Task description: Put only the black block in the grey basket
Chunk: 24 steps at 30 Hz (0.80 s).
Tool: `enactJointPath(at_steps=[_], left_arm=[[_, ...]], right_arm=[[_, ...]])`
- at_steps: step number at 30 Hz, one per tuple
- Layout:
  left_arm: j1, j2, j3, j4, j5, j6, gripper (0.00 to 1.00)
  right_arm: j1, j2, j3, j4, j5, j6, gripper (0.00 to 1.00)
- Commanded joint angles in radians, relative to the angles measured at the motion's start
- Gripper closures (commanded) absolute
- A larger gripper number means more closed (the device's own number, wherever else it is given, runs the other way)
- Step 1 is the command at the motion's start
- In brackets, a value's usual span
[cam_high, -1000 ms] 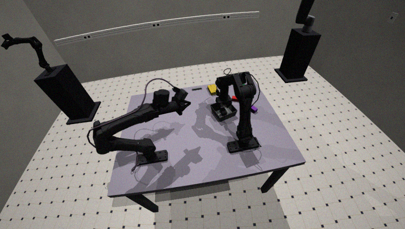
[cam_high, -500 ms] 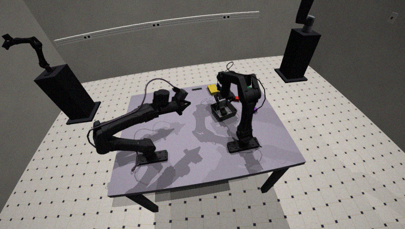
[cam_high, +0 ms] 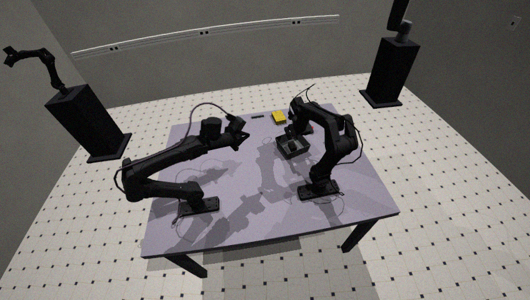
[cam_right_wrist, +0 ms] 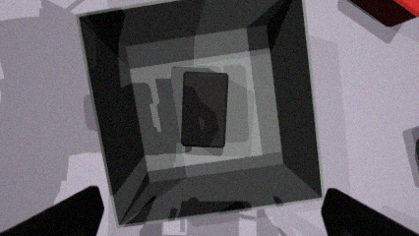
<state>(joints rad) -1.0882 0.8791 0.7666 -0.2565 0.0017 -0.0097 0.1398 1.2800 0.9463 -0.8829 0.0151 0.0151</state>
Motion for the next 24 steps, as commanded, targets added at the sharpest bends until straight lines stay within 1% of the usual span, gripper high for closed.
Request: enactJointPath(at_steps=[1, 5, 24], left_arm=[[0.005, -0.026, -0.006, 0.005, 0.01, 0.0, 1.0], [0.005, -0.026, -0.006, 0.005, 0.01, 0.0, 1.0], [-0.001, -0.017, 0.004, 0.005, 0.01, 0.0, 1.0]], right_arm=[[0.02, -0.09, -0.027, 0.048, 0.011, -0.017, 0.0], [0.021, -0.116, -0.046, 0.038, 0.011, -0.018, 0.0], [0.021, -0.117, -0.035, 0.038, 0.011, -0.017, 0.0]])
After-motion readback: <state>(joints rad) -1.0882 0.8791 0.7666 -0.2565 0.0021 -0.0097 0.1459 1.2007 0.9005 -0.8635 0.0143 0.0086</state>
